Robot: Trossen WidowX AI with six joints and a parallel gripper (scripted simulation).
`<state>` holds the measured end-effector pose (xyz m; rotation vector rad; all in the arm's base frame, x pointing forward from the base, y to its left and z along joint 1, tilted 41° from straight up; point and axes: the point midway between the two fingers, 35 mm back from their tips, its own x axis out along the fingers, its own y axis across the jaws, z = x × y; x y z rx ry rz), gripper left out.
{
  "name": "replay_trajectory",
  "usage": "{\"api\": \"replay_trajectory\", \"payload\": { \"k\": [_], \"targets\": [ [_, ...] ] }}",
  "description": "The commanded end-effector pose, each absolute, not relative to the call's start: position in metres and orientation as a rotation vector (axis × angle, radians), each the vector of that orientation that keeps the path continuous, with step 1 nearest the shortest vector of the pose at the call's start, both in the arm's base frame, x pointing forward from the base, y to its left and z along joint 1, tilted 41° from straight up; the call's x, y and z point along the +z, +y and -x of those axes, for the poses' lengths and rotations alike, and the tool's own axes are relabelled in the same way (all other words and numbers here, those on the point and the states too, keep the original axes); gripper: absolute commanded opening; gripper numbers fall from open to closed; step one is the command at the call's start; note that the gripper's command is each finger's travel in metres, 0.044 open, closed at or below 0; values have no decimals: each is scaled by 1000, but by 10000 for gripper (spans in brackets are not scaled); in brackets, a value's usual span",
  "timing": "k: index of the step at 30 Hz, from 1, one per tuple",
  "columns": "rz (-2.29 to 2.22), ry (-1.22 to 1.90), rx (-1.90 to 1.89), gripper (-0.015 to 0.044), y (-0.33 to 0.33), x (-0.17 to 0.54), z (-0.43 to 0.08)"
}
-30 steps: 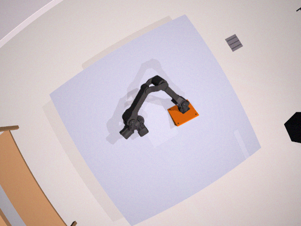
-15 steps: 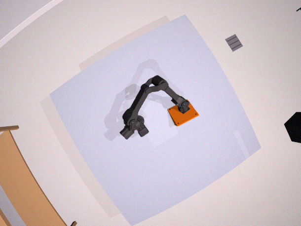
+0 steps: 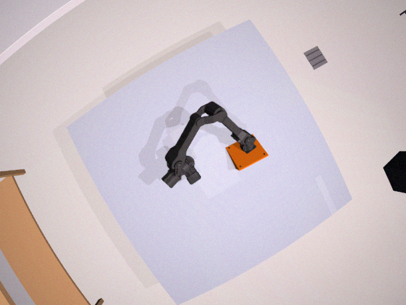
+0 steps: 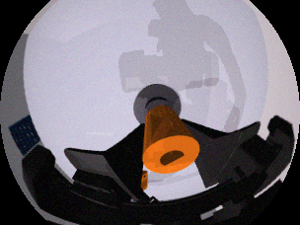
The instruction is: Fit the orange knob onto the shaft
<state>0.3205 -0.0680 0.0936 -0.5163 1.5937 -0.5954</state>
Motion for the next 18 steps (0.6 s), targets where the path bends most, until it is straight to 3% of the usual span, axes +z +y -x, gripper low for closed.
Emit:
{"api": "replay_trajectory", "payload": {
  "k": [1, 18],
  "targets": [
    [554, 1602, -561, 0, -68, 98, -322],
    [669, 1654, -438, 0, -70, 93, -321]
  ]
}}
